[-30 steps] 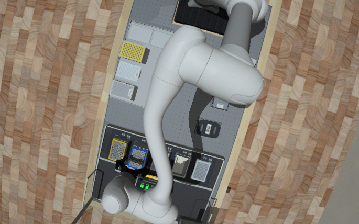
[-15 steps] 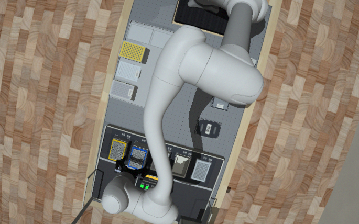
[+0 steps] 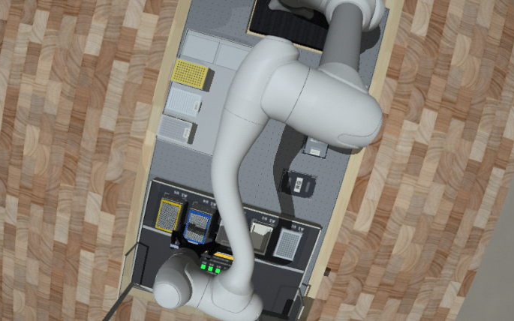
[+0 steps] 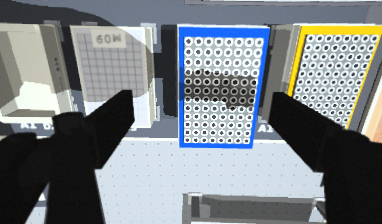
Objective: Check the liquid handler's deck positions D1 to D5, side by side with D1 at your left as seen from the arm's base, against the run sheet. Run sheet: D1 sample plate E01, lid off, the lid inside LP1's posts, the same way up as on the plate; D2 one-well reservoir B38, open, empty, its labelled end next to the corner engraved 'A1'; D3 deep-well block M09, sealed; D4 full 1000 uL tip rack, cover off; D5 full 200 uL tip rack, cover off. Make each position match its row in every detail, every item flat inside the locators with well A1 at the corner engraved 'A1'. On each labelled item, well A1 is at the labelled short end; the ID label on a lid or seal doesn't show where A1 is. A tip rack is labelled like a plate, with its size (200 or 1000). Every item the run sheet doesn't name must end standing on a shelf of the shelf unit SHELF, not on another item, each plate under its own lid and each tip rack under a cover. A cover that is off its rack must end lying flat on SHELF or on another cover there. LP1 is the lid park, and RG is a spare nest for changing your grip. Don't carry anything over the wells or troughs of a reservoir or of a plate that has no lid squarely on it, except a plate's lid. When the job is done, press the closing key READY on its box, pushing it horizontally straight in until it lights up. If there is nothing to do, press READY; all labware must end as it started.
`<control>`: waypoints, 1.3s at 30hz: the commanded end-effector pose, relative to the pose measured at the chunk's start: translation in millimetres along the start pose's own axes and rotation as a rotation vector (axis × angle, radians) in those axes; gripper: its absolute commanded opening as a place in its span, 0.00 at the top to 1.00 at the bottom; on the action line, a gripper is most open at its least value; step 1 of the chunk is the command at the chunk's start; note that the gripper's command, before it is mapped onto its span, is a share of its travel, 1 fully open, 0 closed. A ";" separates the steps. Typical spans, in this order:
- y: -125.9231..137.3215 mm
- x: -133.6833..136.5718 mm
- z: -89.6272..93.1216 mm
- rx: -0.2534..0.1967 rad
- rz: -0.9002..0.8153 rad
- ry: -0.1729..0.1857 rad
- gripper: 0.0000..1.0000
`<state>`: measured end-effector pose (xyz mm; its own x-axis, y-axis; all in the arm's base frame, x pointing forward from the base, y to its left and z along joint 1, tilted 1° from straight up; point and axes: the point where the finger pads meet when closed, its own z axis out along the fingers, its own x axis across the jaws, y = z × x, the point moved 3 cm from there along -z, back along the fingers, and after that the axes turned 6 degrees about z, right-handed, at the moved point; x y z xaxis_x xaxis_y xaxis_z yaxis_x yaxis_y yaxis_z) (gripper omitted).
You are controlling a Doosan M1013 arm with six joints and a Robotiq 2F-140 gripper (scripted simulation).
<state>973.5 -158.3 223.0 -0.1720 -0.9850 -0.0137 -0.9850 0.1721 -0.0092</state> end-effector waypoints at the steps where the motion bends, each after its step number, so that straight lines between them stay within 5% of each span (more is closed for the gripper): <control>1: 1.9 -17.3 -2.6 0.005 0.003 0.006 0.21; 21: 10.4 -105.8 -2.5 0.005 0.003 0.006 0.21; 39: 10.2 -104.4 -1.9 0.003 0.002 0.002 0.21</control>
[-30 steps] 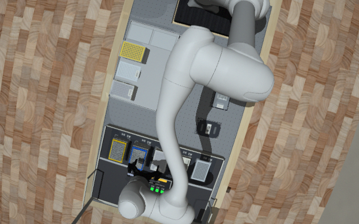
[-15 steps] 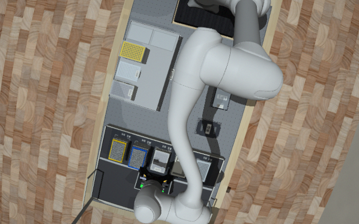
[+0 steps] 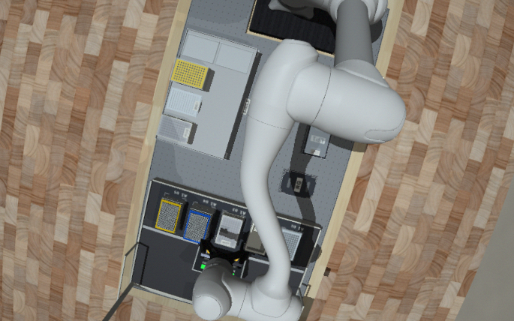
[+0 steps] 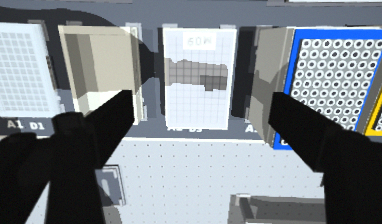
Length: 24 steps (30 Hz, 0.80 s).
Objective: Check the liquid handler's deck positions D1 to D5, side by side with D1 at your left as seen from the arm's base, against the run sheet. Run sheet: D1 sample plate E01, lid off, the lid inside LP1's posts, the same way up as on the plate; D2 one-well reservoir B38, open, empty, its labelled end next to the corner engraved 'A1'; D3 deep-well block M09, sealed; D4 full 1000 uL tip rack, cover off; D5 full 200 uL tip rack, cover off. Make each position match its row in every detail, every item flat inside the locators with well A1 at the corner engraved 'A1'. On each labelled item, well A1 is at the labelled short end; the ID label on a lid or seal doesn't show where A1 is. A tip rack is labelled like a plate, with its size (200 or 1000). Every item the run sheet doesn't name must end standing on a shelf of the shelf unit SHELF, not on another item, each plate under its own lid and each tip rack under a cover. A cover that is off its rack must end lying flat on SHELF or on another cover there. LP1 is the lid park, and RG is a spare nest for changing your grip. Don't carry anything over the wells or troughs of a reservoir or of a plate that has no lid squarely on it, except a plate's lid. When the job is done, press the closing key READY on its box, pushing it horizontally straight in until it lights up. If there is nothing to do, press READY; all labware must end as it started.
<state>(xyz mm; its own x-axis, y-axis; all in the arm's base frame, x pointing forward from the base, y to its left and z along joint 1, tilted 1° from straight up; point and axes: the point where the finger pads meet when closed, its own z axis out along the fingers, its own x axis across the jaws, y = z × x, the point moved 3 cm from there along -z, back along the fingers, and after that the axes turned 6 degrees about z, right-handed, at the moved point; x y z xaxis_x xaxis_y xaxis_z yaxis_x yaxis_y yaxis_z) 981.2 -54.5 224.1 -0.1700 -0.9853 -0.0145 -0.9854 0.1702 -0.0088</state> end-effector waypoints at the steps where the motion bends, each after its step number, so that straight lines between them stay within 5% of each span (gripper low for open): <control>1: 0.0 -0.8 -2.2 0.003 0.004 0.003 0.21; 17: 0.0 -0.8 -2.2 0.003 0.004 0.003 0.21; 24: 2.6 -37.2 -3.5 0.006 0.005 0.007 0.21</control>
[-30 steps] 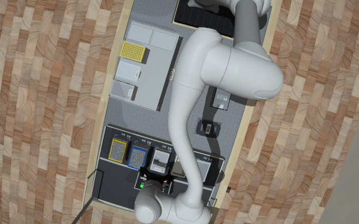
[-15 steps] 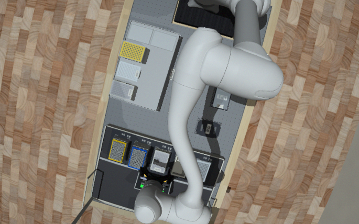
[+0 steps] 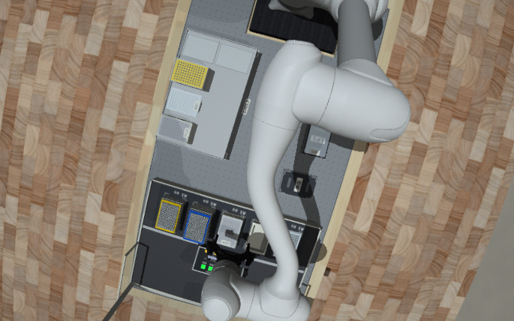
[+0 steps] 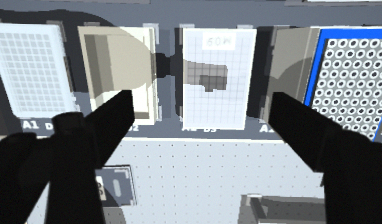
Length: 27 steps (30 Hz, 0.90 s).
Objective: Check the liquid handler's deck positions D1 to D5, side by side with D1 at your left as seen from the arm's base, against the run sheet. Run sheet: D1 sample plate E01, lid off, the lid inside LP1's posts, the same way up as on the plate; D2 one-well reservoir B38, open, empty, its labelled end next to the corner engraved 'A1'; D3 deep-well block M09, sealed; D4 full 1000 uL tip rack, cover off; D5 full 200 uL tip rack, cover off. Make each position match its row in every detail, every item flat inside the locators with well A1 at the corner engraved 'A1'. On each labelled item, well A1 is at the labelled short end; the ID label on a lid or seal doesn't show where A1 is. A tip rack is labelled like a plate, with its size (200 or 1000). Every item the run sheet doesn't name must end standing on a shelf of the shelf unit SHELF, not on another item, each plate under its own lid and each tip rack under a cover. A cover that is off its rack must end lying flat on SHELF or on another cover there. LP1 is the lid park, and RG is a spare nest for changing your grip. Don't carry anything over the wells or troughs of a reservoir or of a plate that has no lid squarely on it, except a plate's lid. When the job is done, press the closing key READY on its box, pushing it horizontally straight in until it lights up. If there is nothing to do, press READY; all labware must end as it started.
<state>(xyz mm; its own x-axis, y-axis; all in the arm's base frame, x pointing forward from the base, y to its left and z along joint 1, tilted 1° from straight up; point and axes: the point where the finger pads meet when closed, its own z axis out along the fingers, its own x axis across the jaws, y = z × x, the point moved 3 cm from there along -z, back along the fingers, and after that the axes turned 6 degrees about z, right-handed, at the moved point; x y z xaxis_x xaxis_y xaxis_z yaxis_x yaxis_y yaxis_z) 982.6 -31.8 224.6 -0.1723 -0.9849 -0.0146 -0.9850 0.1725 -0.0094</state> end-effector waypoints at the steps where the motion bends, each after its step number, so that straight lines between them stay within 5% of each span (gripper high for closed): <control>1: 0.1 -14.6 -3.2 0.005 0.003 0.007 0.21; 17: 8.8 -89.1 -1.1 0.000 0.003 0.008 0.21; 27: 10.2 -101.7 -1.5 0.003 0.002 0.003 0.21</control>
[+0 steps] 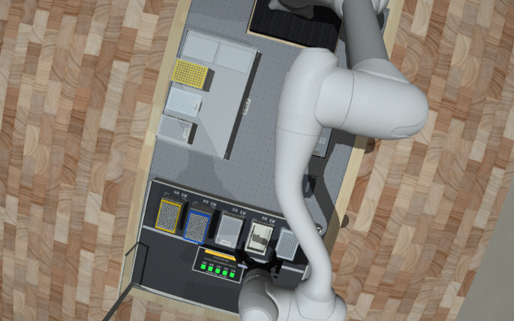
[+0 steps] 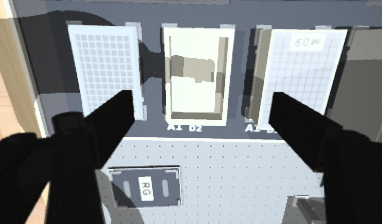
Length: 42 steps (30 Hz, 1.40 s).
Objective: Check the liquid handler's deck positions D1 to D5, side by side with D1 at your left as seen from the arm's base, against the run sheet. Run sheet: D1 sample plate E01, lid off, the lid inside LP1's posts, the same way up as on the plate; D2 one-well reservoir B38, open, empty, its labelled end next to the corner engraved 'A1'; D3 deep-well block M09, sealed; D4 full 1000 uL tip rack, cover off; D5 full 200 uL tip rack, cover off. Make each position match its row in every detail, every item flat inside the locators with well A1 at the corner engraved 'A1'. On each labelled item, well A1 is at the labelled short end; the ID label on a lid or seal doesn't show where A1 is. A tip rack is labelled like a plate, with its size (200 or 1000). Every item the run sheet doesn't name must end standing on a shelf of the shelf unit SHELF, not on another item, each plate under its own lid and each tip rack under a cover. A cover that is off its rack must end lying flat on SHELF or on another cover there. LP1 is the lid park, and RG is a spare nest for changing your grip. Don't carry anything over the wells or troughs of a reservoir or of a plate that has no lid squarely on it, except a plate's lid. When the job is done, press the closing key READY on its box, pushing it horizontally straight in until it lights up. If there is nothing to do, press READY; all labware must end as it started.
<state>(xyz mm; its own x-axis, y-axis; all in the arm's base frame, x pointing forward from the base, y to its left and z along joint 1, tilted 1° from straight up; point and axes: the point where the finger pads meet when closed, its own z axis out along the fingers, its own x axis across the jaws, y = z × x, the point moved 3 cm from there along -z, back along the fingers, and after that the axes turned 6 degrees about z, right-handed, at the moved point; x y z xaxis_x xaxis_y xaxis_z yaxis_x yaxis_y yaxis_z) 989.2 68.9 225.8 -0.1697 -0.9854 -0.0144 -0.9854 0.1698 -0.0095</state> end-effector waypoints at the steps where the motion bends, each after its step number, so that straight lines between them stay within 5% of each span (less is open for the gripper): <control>1: -0.7 -1.3 -1.7 0.003 0.005 0.003 0.21; 30: -0.7 -1.3 -1.7 0.003 0.005 0.003 0.21; 42: 5.0 -57.5 -1.0 0.001 0.006 0.008 0.21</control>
<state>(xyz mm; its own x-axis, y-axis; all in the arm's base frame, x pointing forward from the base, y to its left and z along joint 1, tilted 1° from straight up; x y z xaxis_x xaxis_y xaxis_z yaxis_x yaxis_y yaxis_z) 992.6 116.4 226.2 -0.1716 -0.9851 -0.0143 -0.9851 0.1717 -0.0090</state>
